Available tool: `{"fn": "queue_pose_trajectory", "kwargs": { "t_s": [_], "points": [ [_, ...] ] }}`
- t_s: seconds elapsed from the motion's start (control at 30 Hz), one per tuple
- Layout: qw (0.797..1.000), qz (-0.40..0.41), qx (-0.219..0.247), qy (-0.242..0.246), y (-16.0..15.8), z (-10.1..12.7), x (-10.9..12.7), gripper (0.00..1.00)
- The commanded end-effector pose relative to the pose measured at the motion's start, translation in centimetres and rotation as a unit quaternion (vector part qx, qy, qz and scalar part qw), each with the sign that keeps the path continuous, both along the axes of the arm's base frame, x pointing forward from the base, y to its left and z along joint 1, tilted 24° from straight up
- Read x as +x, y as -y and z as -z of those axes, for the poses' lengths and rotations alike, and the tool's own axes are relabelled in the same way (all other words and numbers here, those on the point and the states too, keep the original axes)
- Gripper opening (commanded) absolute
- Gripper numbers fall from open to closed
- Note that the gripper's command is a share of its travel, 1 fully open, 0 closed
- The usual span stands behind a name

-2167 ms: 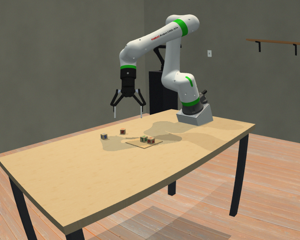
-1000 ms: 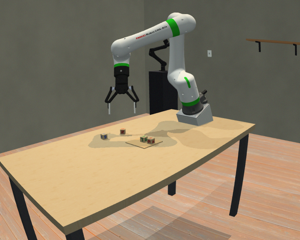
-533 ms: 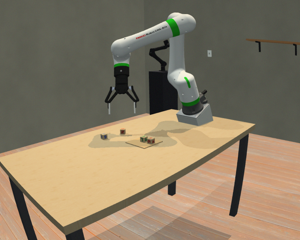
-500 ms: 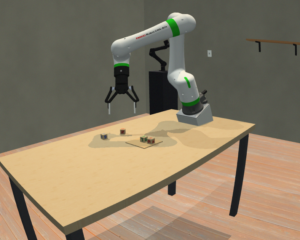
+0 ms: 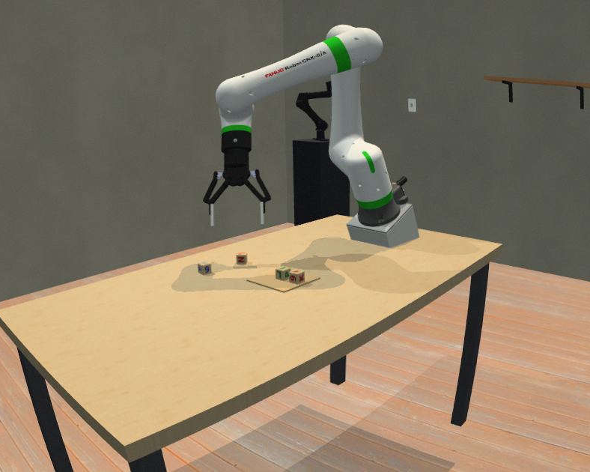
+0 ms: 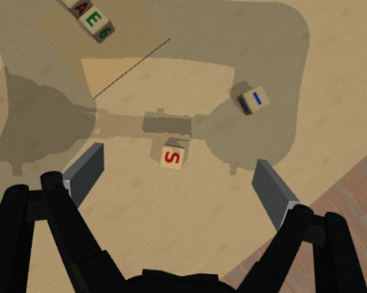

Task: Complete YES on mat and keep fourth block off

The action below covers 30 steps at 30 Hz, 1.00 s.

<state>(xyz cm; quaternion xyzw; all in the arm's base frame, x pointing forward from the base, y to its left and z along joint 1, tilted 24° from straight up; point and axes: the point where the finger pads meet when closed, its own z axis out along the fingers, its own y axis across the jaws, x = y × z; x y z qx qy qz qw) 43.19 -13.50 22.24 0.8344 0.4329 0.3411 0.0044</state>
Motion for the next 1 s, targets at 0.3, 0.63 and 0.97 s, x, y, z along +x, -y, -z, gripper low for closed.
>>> {"fn": "queue_pose_trajectory", "kwargs": {
  "t_s": [0.3, 0.63, 0.97],
  "points": [
    [1.0, 0.0, 0.0, 0.0, -0.7, -1.6, 13.1, 1.0],
    [1.0, 0.0, 0.0, 0.0, -0.7, -1.6, 13.1, 1.0],
    [1.0, 0.0, 0.0, 0.0, -0.7, -1.6, 13.1, 1.0]
  ]
}}
